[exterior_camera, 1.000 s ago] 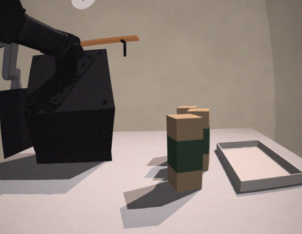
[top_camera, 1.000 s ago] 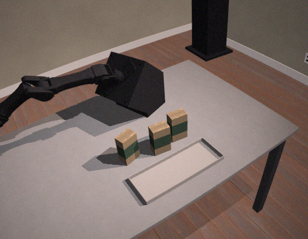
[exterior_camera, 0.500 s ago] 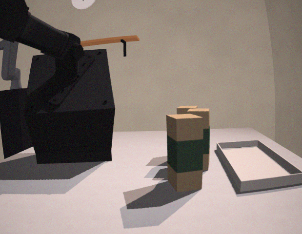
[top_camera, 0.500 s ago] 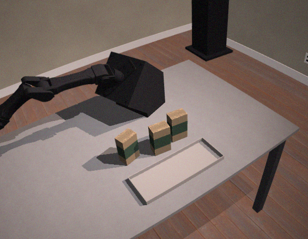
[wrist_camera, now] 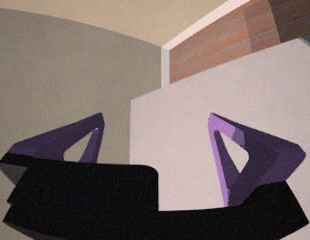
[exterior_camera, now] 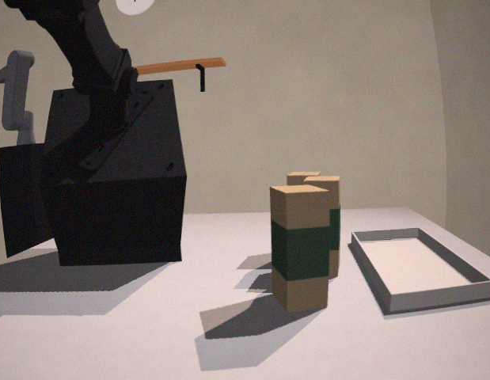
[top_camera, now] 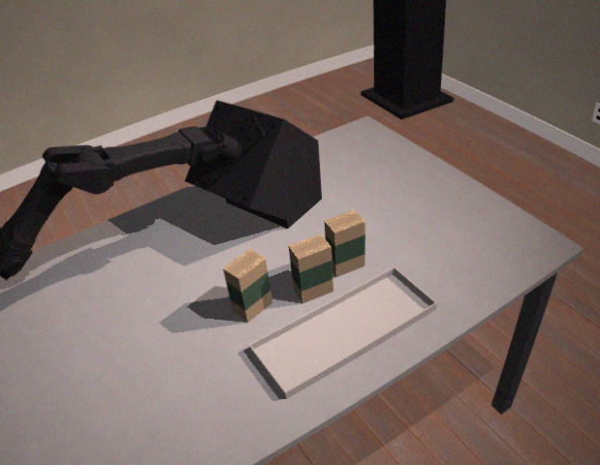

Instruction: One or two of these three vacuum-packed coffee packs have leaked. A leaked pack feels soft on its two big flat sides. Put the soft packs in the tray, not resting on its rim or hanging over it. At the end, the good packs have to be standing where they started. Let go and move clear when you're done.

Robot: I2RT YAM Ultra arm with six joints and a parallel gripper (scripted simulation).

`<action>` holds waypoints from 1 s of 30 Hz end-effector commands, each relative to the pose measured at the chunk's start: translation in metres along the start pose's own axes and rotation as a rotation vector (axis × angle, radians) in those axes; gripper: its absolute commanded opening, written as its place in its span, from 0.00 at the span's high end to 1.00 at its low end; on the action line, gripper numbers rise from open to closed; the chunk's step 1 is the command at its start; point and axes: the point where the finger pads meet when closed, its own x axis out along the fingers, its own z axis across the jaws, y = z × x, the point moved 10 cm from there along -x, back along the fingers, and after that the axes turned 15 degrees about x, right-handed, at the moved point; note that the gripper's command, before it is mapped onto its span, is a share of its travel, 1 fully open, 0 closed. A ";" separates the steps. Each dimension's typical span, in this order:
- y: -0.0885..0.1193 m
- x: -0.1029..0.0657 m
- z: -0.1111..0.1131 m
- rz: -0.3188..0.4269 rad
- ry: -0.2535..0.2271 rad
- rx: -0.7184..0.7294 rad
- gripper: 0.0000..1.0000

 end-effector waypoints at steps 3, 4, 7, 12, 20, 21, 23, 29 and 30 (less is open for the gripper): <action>0.072 0.024 0.052 0.039 -0.011 -0.103 0.00; 0.092 0.027 0.062 0.059 -0.015 -0.118 0.00; 0.154 0.029 0.093 0.125 -0.028 -0.170 0.00; 0.217 0.016 0.126 0.202 -0.045 -0.235 0.00; 0.315 -0.037 0.173 0.349 -0.091 -0.374 0.00; 0.332 -0.052 0.181 0.381 -0.104 -0.406 0.00; 0.348 -0.067 0.187 0.412 -0.119 -0.440 0.00; 0.388 -0.120 0.201 0.508 -0.172 -0.549 0.00; 0.399 -0.138 0.203 0.539 -0.193 -0.588 0.00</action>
